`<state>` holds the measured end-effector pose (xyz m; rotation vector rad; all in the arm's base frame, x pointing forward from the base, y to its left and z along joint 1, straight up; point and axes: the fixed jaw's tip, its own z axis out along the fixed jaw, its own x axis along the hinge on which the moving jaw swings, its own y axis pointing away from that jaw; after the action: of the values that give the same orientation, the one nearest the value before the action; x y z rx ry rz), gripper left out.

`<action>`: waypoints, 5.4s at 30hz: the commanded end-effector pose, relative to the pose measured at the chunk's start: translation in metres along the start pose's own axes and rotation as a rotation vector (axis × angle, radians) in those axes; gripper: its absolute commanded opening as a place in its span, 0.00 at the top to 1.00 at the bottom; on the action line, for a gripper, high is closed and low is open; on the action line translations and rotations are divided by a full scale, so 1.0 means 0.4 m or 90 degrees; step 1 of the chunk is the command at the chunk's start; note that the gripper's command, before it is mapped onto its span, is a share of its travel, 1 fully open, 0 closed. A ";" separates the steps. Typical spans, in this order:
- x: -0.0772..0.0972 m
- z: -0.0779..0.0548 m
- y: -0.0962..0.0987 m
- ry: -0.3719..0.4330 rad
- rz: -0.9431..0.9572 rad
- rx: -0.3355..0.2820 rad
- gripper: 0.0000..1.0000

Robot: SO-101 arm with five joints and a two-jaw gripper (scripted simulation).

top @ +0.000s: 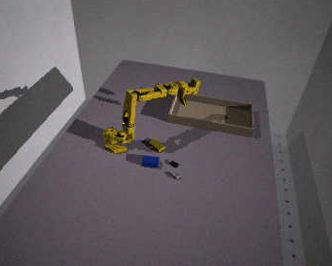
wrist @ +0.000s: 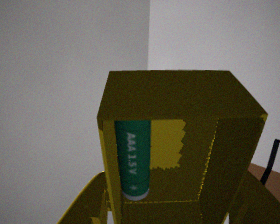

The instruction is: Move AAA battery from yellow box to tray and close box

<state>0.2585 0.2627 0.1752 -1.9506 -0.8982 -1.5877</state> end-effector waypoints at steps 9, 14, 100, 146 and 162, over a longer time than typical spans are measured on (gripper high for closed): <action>0.007 0.006 -0.008 0.032 0.003 0.004 0.80; -0.007 0.013 -0.010 0.032 0.004 0.005 0.80; -0.202 0.051 -0.033 0.032 0.023 0.015 0.80; -0.201 0.051 -0.033 0.050 0.025 0.015 0.80; -0.183 0.046 -0.032 0.134 0.028 0.013 0.80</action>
<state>0.2525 0.2694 0.0863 -1.8028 -0.8171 -1.6694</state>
